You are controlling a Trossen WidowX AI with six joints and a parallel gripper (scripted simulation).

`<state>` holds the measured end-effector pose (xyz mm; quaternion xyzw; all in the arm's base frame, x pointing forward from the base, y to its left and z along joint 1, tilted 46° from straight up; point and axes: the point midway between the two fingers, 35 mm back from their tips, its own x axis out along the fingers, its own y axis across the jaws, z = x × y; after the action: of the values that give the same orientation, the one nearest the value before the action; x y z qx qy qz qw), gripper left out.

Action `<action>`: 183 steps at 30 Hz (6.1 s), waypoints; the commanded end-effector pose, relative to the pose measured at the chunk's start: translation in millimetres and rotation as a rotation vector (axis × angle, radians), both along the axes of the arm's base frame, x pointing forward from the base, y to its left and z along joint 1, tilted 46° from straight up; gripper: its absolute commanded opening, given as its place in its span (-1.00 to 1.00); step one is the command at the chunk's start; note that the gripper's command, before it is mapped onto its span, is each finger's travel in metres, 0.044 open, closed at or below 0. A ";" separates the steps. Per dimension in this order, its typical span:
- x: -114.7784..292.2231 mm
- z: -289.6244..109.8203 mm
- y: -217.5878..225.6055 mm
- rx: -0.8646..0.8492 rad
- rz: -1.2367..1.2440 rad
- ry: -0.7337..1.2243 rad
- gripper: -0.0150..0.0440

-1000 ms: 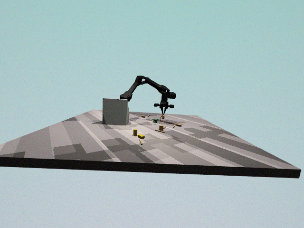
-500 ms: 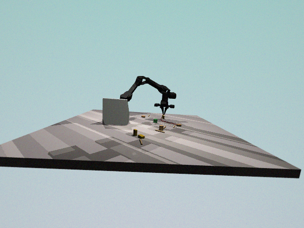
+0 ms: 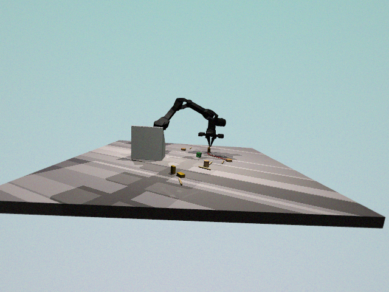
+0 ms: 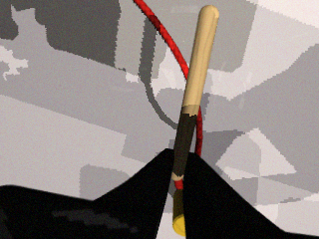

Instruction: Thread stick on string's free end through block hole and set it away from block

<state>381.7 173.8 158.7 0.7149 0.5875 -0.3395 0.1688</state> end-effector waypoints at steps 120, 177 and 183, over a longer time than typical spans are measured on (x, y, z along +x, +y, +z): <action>-40.1 -30.4 36.5 0.000 -0.011 0.009 -0.49; -64.9 -82.4 -9.4 0.000 -0.012 0.012 -0.49; -67.4 -88.7 -14.6 0.000 -0.012 0.012 -0.49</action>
<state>315.8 162.2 73.6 0.7164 0.5834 -0.3462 0.1631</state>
